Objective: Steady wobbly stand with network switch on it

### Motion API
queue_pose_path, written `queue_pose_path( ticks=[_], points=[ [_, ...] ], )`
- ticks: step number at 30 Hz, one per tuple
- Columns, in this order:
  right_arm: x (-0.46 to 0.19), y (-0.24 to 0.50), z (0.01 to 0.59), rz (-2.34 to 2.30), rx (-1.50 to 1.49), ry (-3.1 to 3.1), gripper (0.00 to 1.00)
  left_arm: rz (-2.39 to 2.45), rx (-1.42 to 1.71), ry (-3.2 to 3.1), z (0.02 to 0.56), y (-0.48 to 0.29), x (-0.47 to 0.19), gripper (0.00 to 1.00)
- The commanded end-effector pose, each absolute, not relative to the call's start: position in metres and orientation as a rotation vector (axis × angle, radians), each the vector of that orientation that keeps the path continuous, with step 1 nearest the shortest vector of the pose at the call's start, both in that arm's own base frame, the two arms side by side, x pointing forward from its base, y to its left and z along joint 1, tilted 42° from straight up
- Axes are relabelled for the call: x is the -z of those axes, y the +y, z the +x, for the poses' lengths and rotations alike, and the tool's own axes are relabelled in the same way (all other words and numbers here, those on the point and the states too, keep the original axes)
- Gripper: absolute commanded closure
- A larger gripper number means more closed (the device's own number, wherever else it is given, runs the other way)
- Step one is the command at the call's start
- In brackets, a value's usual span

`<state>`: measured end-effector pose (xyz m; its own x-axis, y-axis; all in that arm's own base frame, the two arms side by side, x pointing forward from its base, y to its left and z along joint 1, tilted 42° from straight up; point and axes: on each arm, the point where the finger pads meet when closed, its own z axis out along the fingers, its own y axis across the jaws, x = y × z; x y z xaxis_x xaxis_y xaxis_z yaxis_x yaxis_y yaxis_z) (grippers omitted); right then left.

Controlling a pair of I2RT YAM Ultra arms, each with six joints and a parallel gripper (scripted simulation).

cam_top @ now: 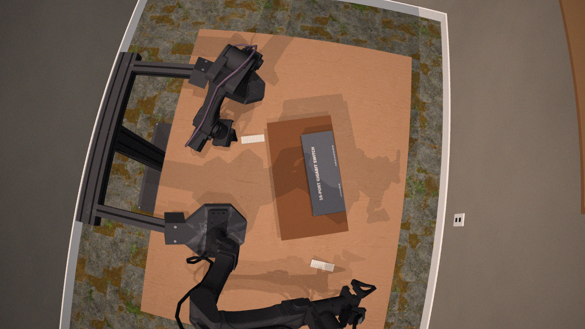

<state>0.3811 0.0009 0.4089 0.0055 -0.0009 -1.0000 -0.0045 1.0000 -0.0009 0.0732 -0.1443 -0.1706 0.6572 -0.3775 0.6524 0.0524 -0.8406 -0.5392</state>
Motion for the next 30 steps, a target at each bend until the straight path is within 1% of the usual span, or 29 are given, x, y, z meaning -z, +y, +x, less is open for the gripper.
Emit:
queue_pose_path(
  ticks=[1, 7, 9, 12, 13, 16, 20, 30],
  points=[
    [-0.444, 0.014, 0.368, -0.036, -0.037, 1.471, 0.00, -2.405, 1.165, 0.271, 0.071, -0.169, 0.177, 1.00],
    [-0.444, 0.014, 0.368, -0.036, -0.037, 1.471, 0.00, -2.345, 1.179, 0.353, 0.070, -0.159, 0.179, 1.00],
    [-0.444, 0.014, 0.368, -0.036, -0.037, 1.471, 0.00, -2.375, 1.168, 0.332, 0.068, -0.168, 0.176, 1.00],
    [-0.444, 0.014, 0.368, -0.036, -0.037, 1.471, 0.00, -2.355, 1.167, 0.352, 0.068, -0.160, 0.173, 1.00],
    [-0.444, 0.014, 0.368, -0.036, -0.037, 1.471, 0.00, -2.334, 1.155, 0.329, 0.078, -0.145, 0.170, 1.00],
    [-0.444, 0.014, 0.368, -0.036, -0.037, 1.471, 0.00, -2.342, 1.159, 0.337, 0.074, -0.155, 0.170, 1.00],
    [-0.444, 0.014, 0.368, -0.036, -0.037, 1.471, 0.00, -2.333, 1.154, 0.329, 0.080, -0.145, 0.168, 1.00],
    [-0.444, 0.014, 0.368, -0.036, -0.037, 1.471, 0.00, -2.347, 1.157, 0.328, 0.082, -0.150, 0.167, 1.00]
  ],
)
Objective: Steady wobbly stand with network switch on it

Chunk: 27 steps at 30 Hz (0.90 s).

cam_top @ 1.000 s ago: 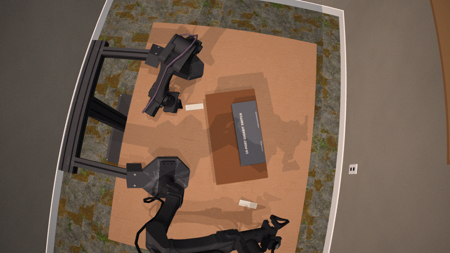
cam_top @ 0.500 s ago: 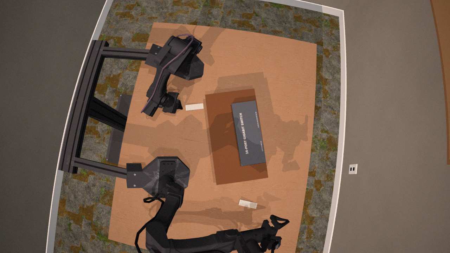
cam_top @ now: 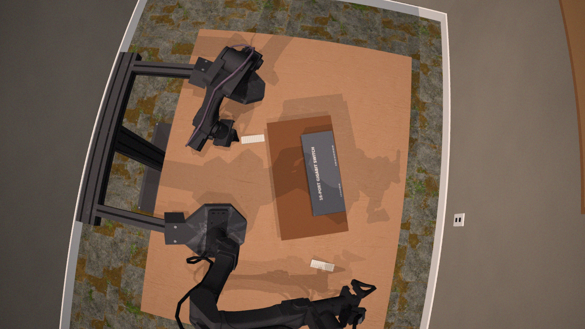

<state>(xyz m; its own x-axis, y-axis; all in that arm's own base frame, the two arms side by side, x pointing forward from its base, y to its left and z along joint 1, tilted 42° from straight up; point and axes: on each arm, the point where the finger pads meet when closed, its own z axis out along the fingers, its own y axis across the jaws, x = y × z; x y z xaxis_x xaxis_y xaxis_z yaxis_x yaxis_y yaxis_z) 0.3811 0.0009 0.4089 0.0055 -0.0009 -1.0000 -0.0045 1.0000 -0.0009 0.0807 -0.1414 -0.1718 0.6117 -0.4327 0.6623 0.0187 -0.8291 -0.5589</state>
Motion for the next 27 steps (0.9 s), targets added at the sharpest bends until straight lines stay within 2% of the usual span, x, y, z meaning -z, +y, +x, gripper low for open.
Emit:
queue_pose_path(
  ticks=[1, 27],
  points=[
    [-0.444, 0.014, 0.368, -0.036, -0.037, 1.471, 0.00, -2.342, 1.158, 0.331, 0.083, -0.149, 0.167, 1.00],
    [-0.444, 0.014, 0.368, -0.036, -0.037, 1.471, 0.00, -2.344, 1.163, 0.339, 0.091, -0.148, 0.159, 1.00]
  ],
)
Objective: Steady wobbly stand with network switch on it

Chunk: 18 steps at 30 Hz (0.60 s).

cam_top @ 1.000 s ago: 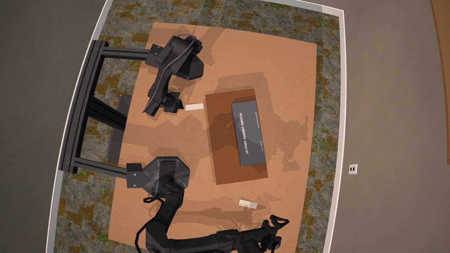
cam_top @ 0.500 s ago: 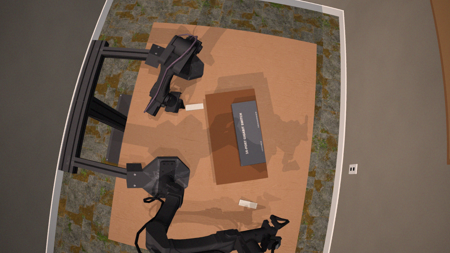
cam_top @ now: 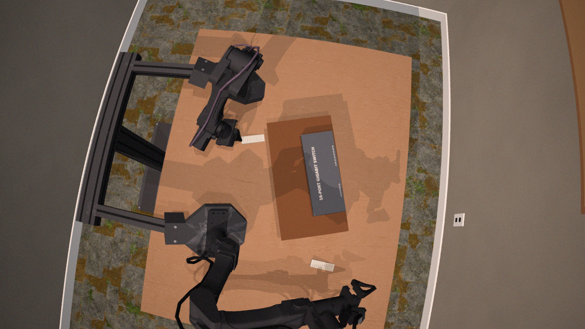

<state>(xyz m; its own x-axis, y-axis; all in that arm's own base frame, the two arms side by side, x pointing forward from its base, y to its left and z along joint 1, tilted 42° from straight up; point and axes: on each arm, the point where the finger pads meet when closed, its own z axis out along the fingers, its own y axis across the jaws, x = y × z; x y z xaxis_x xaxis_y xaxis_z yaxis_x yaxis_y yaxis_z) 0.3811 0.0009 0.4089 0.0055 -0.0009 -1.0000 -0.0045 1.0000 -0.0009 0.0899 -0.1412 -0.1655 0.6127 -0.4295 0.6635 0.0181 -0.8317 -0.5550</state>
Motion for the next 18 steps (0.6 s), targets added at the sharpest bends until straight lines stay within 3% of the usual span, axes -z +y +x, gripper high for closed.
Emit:
queue_pose_path(
  ticks=[1, 18],
  points=[
    [-0.444, 0.014, 0.368, -0.036, -0.037, 1.471, 0.00, -2.339, 1.161, 0.336, 0.092, -0.148, 0.158, 1.00],
    [-0.444, 0.014, 0.368, -0.036, -0.037, 1.471, 0.00, -2.339, 1.160, 0.331, 0.099, -0.146, 0.155, 1.00]
  ],
)
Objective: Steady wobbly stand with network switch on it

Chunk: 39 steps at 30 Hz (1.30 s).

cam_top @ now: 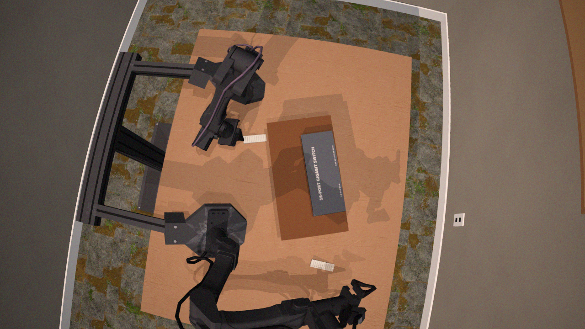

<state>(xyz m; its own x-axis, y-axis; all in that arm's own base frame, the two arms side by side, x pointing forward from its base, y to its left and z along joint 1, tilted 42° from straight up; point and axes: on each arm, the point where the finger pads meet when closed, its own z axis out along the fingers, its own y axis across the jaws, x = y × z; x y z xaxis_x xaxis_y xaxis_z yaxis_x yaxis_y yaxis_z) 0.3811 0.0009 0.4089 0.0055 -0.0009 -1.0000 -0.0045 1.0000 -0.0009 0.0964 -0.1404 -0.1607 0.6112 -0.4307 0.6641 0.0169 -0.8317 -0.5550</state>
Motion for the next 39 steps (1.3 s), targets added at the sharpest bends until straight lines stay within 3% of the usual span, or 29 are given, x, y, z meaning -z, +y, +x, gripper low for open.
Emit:
queue_pose_path(
  ticks=[1, 39],
  points=[
    [-0.444, 0.014, 0.368, -0.036, -0.037, 1.471, 0.00, -2.348, 1.161, 0.325, 0.099, -0.149, 0.157, 1.00],
    [-0.444, 0.014, 0.368, -0.036, -0.037, 1.471, 0.00, -2.331, 1.158, 0.332, 0.114, -0.140, 0.146, 1.00]
  ],
)
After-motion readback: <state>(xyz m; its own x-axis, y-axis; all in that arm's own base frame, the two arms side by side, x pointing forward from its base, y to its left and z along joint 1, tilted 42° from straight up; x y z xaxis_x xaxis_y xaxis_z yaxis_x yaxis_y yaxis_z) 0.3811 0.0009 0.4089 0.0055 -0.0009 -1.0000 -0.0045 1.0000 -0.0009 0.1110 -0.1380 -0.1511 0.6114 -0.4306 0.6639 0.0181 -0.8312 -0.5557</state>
